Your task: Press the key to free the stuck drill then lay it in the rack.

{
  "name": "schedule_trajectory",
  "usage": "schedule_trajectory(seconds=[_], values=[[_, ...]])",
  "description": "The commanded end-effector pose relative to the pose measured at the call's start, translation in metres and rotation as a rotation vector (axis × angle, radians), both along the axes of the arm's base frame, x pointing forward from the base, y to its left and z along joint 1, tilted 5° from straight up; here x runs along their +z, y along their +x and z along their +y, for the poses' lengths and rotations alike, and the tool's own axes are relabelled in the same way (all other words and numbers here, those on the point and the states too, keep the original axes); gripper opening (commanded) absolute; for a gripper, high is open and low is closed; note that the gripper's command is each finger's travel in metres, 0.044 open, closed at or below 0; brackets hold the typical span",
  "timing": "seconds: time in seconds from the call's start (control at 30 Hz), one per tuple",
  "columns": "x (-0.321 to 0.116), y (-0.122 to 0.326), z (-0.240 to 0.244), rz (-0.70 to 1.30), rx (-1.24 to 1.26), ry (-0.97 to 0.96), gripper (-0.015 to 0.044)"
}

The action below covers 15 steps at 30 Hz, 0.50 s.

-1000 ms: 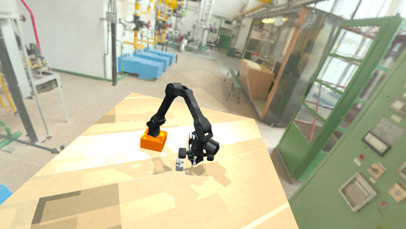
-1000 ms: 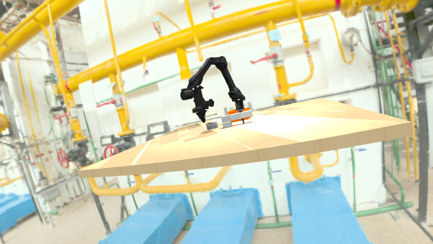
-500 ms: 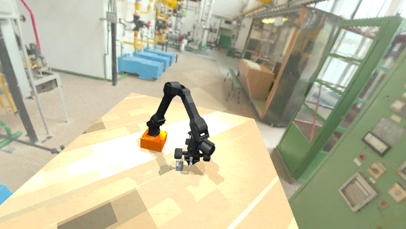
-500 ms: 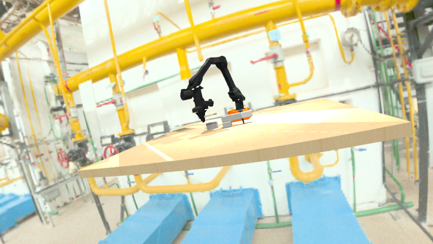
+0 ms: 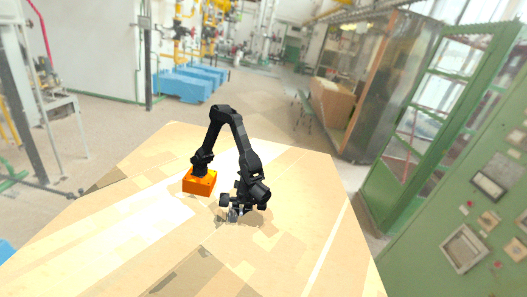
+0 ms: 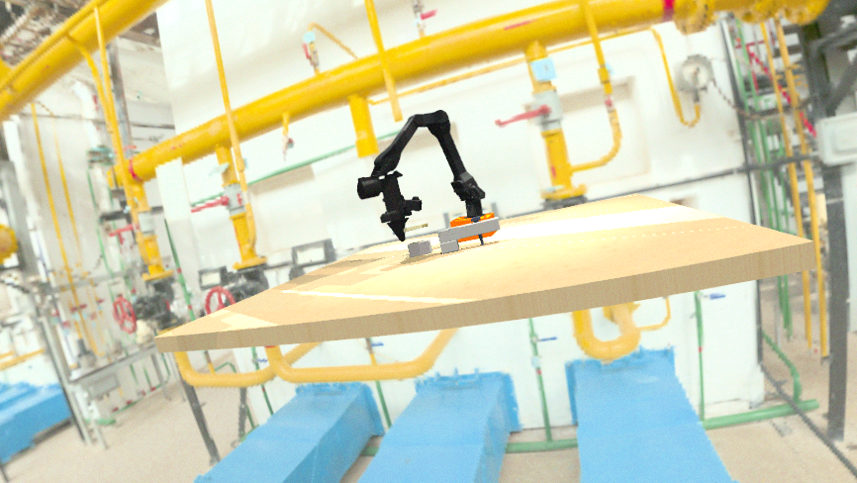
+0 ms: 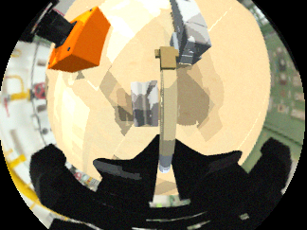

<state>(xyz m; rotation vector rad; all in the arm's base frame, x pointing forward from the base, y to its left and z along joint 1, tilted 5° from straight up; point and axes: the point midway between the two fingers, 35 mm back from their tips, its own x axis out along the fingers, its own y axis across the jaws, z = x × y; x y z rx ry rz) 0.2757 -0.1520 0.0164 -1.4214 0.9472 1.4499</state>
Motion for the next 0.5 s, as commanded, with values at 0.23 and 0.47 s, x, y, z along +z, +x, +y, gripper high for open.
schedule_trajectory(seconds=[0.23, 0.47], values=[[-0.001, -0.019, -0.012, 0.003, 0.003, -0.006, 0.0000], [-0.008, -0.022, -0.014, 0.003, 0.003, -0.006, 0.0000]])
